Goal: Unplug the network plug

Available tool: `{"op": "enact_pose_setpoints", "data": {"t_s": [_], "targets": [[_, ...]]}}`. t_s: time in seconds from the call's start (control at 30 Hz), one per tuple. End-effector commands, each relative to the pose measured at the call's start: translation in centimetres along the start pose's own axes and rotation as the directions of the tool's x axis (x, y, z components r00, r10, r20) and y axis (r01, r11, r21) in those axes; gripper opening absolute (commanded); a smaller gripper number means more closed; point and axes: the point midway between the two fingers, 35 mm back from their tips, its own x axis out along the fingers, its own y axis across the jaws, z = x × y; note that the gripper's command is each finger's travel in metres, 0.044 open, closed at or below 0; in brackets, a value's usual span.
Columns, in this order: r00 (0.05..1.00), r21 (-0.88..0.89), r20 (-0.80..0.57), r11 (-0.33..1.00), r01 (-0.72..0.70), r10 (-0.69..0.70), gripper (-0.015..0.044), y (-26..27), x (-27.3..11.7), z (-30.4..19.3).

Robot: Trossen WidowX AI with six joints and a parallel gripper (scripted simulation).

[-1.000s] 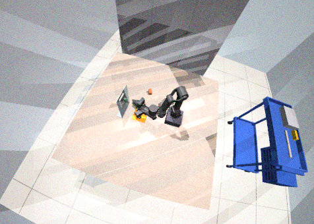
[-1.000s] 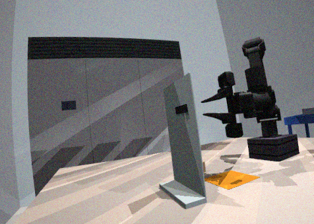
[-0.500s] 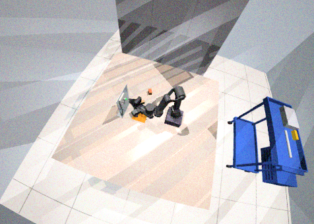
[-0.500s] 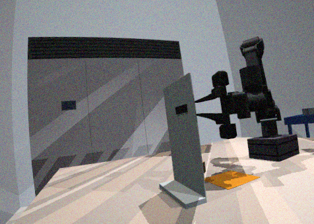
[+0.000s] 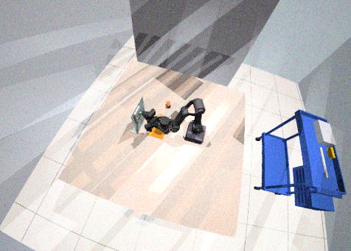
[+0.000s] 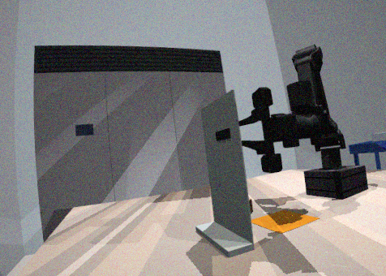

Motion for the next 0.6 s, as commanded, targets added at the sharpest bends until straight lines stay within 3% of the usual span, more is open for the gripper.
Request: {"op": "enact_pose_setpoints", "data": {"t_s": [0.0, 0.57], "targets": [[1.000, -0.013, 0.003, 1.000, -0.009, 0.009, 0.0156, 0.43, 0.67, 0.18], [1.000, -0.013, 0.003, 1.000, -0.009, 0.009, 0.0063, 0.43, 0.91, 0.22]]}}
